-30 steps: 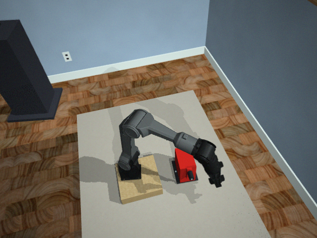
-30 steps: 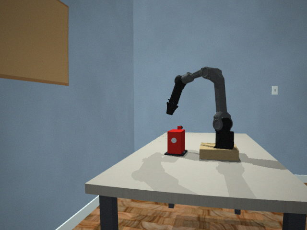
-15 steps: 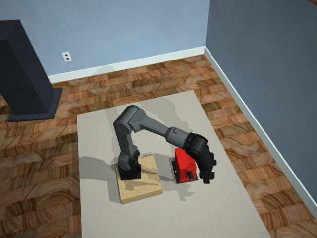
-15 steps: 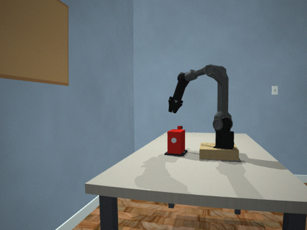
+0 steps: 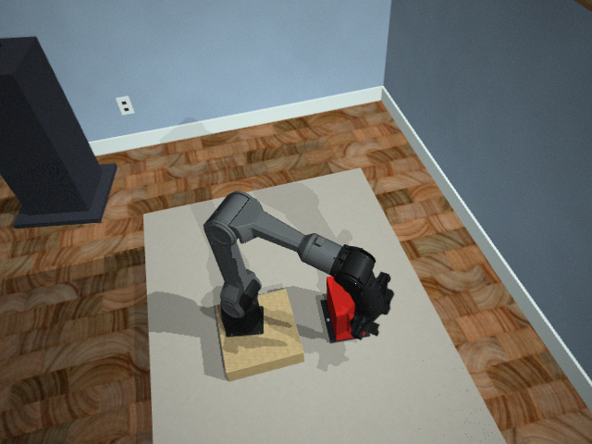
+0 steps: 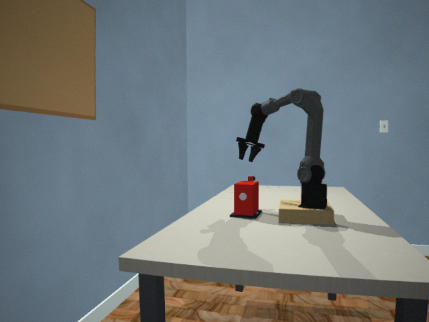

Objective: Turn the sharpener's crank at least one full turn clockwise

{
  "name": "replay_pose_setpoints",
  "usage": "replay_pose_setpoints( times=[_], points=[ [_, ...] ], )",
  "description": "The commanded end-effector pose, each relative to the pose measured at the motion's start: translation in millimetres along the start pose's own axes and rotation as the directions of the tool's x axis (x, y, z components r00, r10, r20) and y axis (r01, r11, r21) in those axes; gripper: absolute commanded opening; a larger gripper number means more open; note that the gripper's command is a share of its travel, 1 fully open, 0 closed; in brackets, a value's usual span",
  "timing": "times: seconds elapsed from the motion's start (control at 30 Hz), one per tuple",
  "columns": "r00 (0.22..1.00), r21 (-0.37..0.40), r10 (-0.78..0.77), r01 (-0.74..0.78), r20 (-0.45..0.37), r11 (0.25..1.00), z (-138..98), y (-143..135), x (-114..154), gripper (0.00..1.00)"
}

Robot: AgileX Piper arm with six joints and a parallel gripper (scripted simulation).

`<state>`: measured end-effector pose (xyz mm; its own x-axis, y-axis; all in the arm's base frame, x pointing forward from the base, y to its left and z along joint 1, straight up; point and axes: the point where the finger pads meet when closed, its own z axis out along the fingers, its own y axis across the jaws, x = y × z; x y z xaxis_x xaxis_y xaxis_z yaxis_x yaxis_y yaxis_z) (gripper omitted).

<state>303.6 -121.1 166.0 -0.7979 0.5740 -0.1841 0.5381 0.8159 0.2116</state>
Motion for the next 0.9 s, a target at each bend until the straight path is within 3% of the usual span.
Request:
replay_pose_setpoints(
  times=[0.0, 0.37, 0.43, 0.87],
  points=[
    [0.998, 0.011, 0.068, -0.068, -0.002, 0.998, 0.4, -1.6, 5.1, 0.69],
    [0.908, 0.059, 0.418, -0.417, -0.002, 0.907, 4.8, -10.7, 28.2, 0.69],
    [0.908, 0.059, 0.418, -0.417, -0.002, 0.907, 4.8, -10.7, 28.2, 0.69],
    [0.661, 0.11, 0.749, -0.748, 0.039, 0.654, 9.7, -19.9, 50.0, 0.69]
  ],
)
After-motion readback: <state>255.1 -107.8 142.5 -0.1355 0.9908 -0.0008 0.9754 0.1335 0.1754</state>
